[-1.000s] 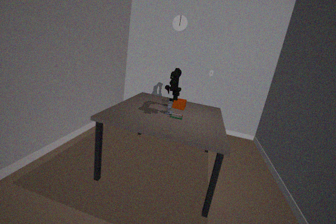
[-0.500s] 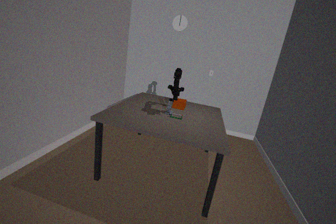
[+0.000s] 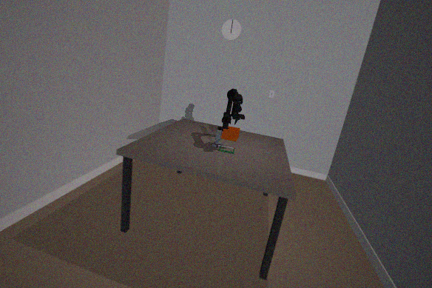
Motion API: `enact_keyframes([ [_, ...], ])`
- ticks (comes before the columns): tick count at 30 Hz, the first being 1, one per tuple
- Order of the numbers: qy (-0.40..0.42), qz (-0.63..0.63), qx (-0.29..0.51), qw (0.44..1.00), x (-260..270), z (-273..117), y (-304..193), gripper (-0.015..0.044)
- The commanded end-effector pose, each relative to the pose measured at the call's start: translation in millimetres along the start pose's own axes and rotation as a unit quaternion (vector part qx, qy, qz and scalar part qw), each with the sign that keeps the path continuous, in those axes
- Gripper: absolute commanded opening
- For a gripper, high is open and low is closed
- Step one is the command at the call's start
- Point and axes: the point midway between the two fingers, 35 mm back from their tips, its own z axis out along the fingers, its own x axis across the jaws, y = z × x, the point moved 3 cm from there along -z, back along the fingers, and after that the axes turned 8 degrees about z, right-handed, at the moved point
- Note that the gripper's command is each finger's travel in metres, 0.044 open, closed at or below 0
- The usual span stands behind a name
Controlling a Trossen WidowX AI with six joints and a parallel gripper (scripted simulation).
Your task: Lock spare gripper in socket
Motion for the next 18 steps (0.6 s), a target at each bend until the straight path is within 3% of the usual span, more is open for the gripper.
enact_keyframes([
  [1, -0.043, -0.206, -0.011, 0.978, 0, 19, 40, 0.018],
  [8, -0.113, -0.496, 0.0, 0.861, -4, 48, 98, 0.018],
  [13, -0.137, -0.592, 0.016, 0.794, -6, 60, 118, 0.018],
  [18, -0.14, -0.604, 0.019, 0.784, -6, 62, 121, 0.018],
])
